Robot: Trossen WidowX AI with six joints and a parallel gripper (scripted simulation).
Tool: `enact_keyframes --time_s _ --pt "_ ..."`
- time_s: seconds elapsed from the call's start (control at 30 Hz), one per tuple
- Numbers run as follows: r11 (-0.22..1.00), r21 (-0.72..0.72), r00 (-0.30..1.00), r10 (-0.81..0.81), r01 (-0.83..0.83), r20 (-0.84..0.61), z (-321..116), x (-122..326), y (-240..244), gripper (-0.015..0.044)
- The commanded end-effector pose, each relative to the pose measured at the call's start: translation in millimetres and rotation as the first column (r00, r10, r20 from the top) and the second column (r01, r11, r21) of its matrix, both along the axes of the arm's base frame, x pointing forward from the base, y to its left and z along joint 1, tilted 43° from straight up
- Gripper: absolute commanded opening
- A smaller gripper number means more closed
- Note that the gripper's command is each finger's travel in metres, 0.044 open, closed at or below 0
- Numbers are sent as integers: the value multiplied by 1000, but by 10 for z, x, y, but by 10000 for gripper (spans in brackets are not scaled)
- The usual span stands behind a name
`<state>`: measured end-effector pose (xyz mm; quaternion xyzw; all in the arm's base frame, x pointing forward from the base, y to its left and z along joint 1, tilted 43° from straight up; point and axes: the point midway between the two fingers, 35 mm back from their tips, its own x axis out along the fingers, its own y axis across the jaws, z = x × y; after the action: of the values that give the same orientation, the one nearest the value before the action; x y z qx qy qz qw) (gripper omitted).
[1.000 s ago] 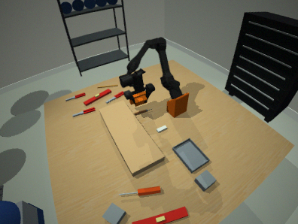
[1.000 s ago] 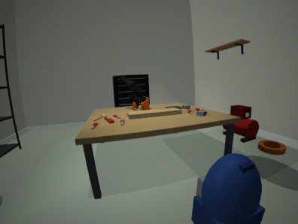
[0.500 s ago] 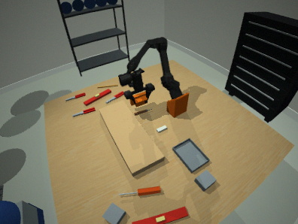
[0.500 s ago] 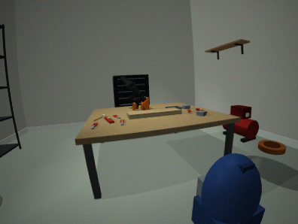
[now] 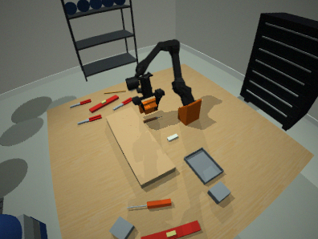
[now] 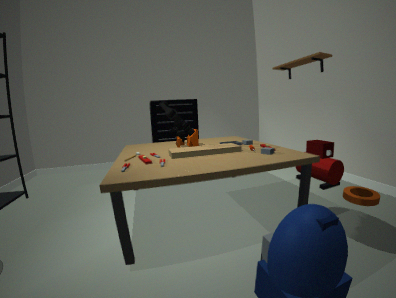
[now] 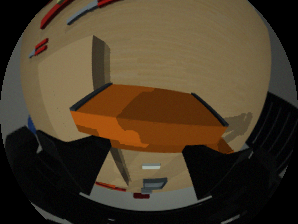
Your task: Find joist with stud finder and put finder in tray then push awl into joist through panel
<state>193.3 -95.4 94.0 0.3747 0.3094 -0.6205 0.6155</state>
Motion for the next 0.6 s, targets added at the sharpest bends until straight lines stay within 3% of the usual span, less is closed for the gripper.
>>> enact_keyframes --time_s 0.0,0.57 --pt "1000 26 1000 11 -12 18 35 29 3 0" --pt "994 112 1000 17 -18 16 38 23 -19 0"
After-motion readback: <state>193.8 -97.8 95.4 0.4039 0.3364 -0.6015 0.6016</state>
